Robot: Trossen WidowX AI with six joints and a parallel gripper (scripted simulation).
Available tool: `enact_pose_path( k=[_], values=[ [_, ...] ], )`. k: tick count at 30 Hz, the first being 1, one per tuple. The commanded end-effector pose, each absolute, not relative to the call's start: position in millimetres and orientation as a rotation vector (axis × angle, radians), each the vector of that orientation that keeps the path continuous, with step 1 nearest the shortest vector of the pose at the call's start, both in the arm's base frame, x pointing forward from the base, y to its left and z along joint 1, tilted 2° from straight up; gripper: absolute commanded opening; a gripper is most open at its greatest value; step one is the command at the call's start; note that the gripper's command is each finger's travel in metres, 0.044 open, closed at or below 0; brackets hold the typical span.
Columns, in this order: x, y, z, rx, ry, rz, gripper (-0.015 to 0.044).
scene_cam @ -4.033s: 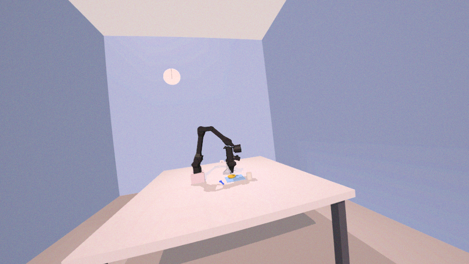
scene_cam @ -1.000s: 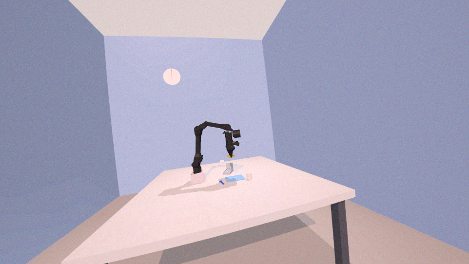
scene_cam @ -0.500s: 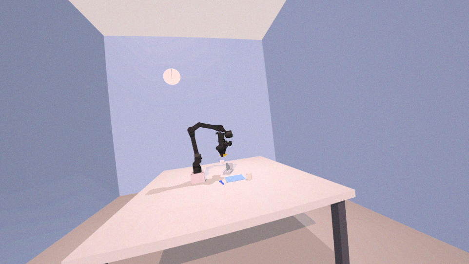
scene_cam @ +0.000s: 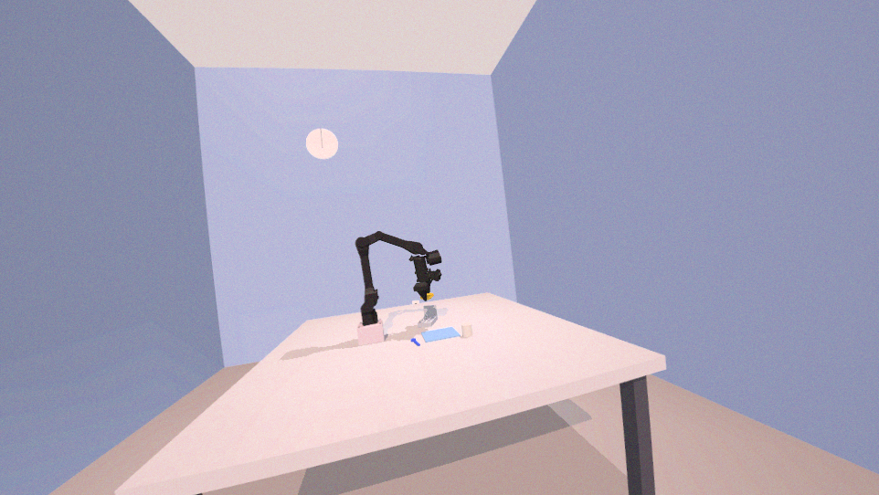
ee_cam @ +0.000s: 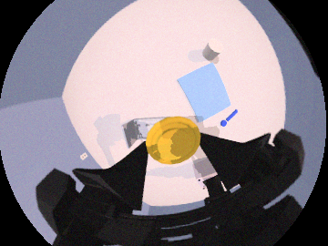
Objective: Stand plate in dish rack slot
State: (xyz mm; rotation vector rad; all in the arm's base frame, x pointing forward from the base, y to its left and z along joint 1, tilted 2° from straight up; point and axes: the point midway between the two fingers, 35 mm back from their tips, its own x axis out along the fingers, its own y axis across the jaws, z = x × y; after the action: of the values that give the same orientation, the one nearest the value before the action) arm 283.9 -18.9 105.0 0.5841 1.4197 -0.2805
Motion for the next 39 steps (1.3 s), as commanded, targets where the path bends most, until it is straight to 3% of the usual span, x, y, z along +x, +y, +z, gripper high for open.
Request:
enact_pose_path(
  k=[1, 20, 39],
  values=[
    [299.2, -17.2, 89.0, 0.61, 1.378, -0.202, 0.0],
    [354.0, -18.3, 38.4, 0.64, 1.108, 0.143, 0.0],
    [369.2, -22.8, 12.8, 0.547, 0.782, 0.44, 0.0]
  ],
)
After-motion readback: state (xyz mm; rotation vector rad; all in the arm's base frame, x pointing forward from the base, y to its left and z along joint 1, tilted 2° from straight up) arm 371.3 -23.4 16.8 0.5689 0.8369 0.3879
